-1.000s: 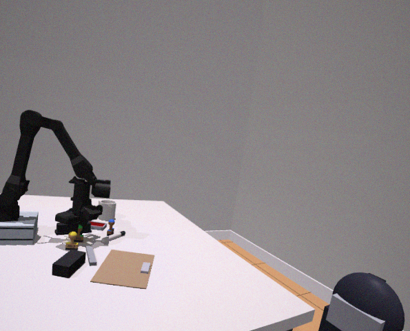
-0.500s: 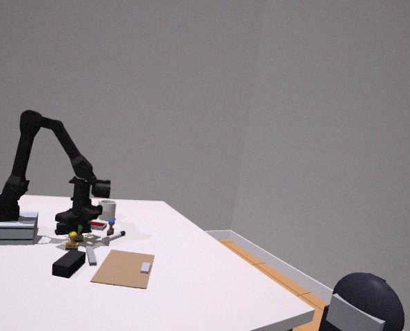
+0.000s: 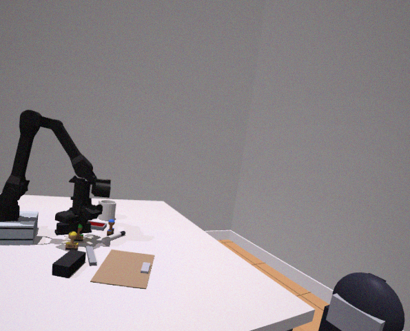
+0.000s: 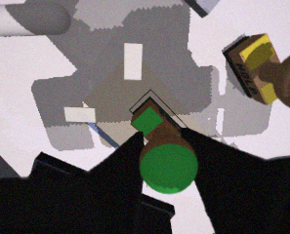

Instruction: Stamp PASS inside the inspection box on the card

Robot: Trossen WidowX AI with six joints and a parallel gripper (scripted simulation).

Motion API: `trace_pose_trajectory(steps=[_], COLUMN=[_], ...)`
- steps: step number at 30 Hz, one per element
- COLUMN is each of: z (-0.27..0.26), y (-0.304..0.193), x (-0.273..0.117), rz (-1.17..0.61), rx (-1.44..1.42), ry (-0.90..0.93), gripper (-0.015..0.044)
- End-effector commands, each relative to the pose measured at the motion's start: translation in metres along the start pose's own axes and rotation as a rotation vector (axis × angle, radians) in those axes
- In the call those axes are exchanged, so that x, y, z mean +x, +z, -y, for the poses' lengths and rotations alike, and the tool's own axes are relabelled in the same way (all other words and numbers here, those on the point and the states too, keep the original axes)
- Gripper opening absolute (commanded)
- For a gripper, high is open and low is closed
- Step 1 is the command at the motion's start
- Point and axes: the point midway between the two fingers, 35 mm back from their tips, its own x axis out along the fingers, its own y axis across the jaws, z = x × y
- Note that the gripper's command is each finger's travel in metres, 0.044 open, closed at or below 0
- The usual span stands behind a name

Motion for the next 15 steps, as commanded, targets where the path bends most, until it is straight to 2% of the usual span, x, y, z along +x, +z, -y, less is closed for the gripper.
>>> trace_pose_trajectory(steps=[1,15], z=[0.0,0.0], y=[0.001,0.002], x=[-0.003,-0.016], rz=[0.005,0.005], rx=[0.004,0.004], ry=[-0.003,-0.003], gripper=[0.0,0.0])
